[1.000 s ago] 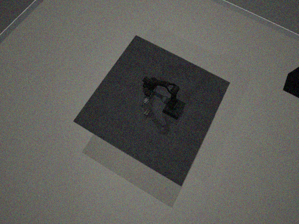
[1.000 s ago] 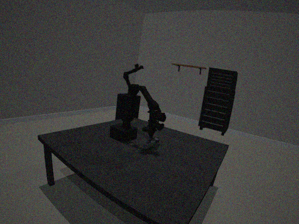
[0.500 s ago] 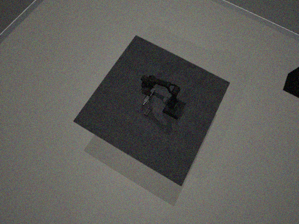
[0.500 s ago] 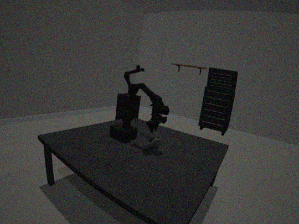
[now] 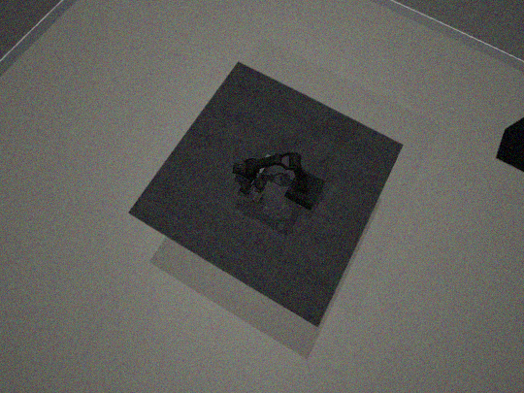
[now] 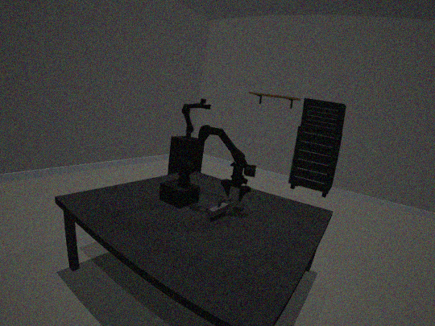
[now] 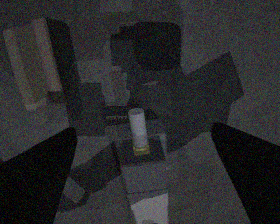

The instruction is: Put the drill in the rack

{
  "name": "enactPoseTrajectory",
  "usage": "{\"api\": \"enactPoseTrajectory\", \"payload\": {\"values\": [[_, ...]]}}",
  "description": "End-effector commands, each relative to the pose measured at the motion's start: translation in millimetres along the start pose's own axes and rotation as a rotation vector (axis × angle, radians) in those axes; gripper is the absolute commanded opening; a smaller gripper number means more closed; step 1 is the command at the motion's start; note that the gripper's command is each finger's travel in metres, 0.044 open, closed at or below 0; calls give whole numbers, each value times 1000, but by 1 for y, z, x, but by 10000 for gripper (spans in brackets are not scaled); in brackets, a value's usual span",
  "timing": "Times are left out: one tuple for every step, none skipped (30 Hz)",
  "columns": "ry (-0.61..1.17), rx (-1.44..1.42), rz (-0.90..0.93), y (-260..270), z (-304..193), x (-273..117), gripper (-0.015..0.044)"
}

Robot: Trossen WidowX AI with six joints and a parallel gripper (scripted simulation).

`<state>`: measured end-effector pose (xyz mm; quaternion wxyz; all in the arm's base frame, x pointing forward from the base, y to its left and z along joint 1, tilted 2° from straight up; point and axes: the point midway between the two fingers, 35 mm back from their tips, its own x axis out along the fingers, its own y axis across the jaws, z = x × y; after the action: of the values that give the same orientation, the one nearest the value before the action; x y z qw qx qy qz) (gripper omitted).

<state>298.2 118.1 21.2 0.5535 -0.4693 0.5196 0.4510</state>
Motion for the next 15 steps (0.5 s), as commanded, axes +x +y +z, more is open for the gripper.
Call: {"api": "enactPoseTrajectory", "payload": {"values": [[10, -116, 3, 7, 8, 9, 440], [10, -116, 3, 7, 8, 9, 440], [10, -116, 3, 7, 8, 9, 440], [10, -116, 3, 7, 8, 9, 440], [10, -116, 3, 7, 8, 9, 440], [10, -116, 3, 7, 8, 9, 440], [10, -116, 3, 7, 8, 9, 440], [10, -116, 3, 7, 8, 9, 440], [10, -116, 3, 7, 8, 9, 440], [10, -116, 3, 7, 8, 9, 440], [10, -116, 3, 7, 8, 9, 440], [10, -116, 3, 7, 8, 9, 440], [10, -116, 3, 6, 8, 9, 440], [10, -116, 3, 6, 7, 10, 440], [10, -116, 3, 6, 7, 10, 440]]}}
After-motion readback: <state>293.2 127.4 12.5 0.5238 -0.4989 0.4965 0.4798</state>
